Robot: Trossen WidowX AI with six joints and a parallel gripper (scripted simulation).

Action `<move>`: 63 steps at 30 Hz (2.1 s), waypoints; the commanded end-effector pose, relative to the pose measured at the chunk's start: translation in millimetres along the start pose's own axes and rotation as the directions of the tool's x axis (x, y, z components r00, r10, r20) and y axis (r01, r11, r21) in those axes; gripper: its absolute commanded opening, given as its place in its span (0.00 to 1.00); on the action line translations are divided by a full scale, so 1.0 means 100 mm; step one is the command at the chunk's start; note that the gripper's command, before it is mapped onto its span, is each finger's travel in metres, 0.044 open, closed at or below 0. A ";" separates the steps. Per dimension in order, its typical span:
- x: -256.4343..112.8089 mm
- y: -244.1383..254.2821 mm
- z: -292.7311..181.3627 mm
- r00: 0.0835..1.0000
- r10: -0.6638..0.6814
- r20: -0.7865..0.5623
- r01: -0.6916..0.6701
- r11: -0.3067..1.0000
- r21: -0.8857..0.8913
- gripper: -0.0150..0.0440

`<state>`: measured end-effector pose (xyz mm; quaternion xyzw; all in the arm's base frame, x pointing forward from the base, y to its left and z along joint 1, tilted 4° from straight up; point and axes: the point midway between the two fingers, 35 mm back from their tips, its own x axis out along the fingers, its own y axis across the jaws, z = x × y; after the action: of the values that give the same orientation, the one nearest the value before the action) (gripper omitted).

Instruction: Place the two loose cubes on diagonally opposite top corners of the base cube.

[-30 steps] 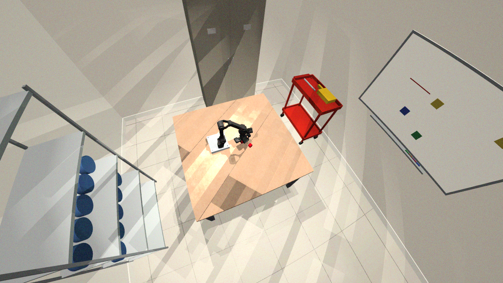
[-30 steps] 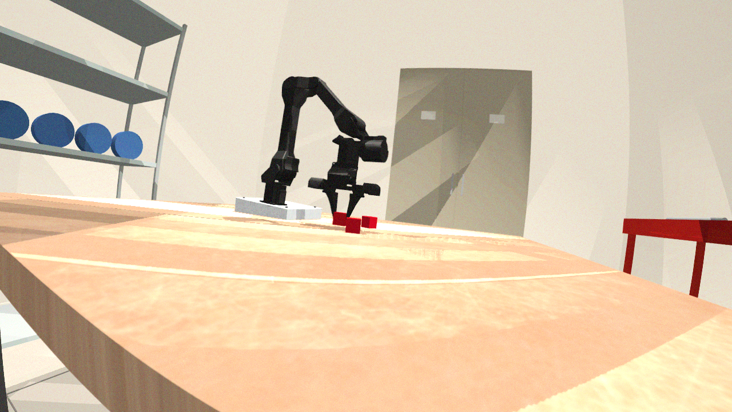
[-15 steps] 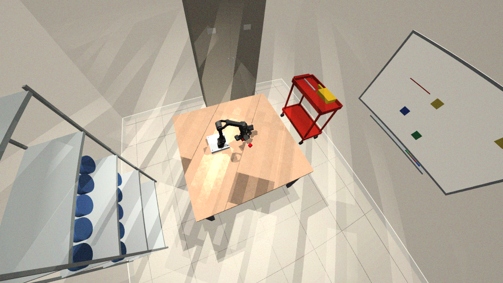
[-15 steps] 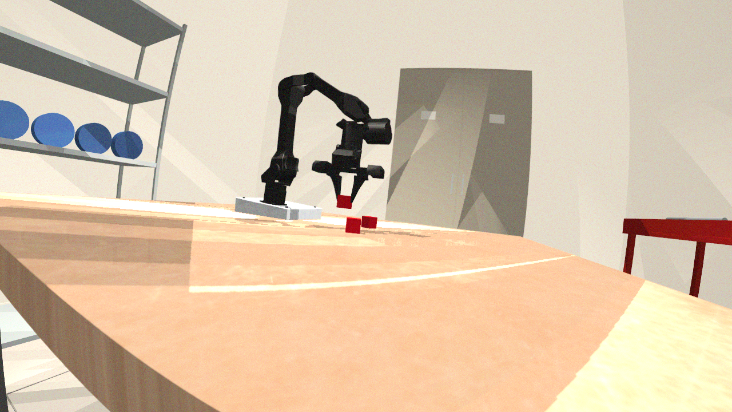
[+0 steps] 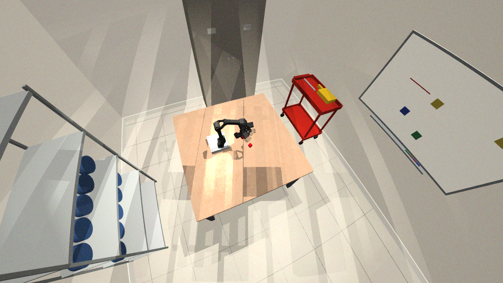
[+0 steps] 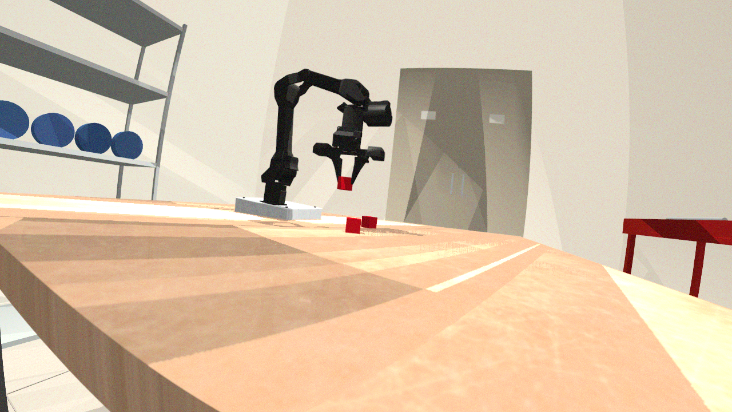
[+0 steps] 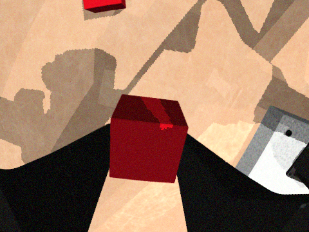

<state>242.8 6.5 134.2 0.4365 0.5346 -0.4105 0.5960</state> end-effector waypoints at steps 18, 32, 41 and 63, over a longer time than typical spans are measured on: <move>0.02 0.28 -0.26 1.000 0.005 -0.005 -0.007 0.862 -0.506 0.43; 0.15 0.52 -0.57 1.000 0.007 -0.008 -0.010 0.500 -0.866 0.43; 0.24 0.66 -0.80 1.000 0.008 -0.010 -0.011 0.190 -0.982 0.43; 0.36 0.78 -1.09 1.000 0.010 -0.012 -0.010 -0.194 -0.981 0.43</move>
<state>289.9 132.8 100.2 -0.1768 0.6543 0.1565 0.7185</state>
